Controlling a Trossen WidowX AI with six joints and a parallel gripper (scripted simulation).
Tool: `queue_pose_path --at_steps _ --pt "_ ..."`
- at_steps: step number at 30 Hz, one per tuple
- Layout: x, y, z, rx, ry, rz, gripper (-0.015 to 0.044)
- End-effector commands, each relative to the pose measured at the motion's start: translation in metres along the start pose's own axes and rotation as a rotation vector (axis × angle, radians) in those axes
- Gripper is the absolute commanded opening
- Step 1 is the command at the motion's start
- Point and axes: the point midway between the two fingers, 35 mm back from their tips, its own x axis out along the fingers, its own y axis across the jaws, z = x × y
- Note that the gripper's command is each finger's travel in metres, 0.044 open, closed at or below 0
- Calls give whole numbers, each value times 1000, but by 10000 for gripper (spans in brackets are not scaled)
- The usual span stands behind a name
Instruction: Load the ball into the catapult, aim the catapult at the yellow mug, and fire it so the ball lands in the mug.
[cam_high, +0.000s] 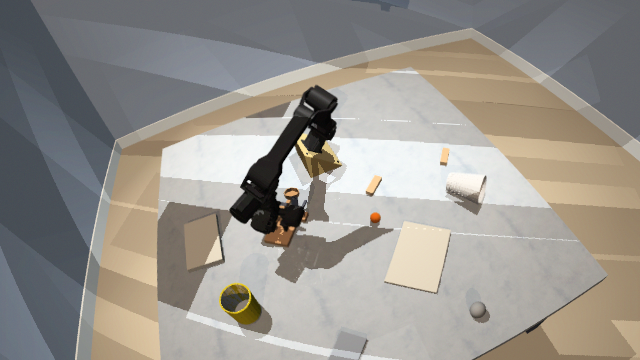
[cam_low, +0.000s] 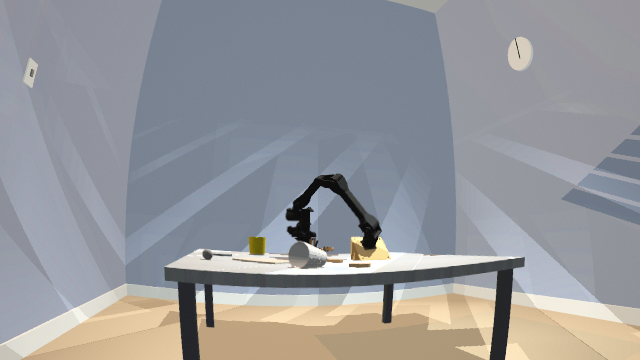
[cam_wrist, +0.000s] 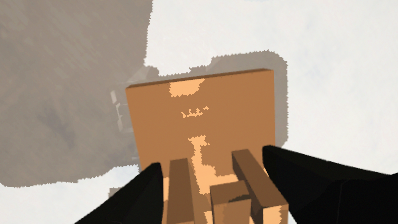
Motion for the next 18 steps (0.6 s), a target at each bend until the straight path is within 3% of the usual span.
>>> queue_pose_path --at_steps 1,4,9,18 --pt "0 0 0 -2 -1 -1 368" --pt "-24 0 3 -1 -2 -2 440" --pt "-98 -1 1 1 -1 -4 440" --pt "-87 -3 2 10 -5 4 440"
